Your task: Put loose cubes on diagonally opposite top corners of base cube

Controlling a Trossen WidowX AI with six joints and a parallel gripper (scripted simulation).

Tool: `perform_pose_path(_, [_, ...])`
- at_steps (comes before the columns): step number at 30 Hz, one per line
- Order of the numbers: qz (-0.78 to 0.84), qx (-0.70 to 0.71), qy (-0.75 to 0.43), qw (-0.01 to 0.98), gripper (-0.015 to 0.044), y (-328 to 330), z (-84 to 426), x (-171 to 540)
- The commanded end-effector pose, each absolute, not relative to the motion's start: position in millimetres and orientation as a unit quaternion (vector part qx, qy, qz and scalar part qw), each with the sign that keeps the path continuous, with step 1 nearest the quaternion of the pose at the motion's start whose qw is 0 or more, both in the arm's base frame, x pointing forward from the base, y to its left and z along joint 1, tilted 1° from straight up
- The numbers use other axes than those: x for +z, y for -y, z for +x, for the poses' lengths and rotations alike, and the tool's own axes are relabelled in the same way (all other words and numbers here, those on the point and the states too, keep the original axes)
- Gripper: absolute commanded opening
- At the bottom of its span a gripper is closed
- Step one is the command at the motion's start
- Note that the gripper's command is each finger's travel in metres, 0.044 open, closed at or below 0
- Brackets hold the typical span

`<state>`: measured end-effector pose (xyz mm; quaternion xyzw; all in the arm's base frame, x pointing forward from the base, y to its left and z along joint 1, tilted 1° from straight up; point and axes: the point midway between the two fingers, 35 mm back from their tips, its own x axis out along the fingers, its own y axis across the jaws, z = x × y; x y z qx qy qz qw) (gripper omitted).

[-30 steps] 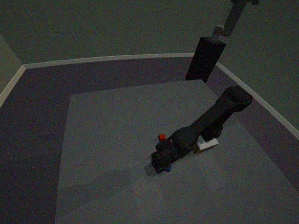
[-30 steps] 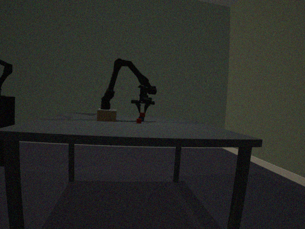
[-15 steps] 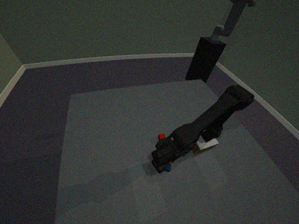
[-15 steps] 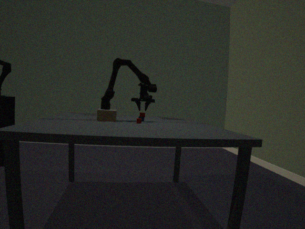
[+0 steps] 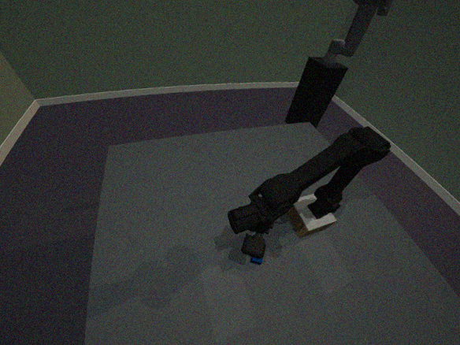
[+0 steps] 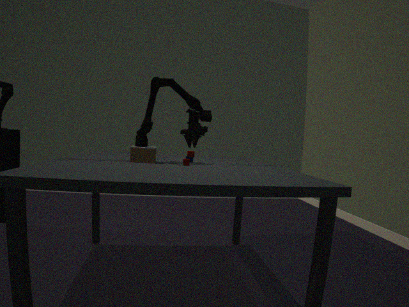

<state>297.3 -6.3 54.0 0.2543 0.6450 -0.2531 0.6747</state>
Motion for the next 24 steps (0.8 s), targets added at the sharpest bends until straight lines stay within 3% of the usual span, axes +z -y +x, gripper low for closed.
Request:
perform_pose_path(1, [0.193, -0.193, -0.666, 0.694, 0.0265, 17, 294, 57])
perform_pose_path(24, [-0.182, 0.162, -0.674, 0.697, 0.0265, 78, 271, 75])
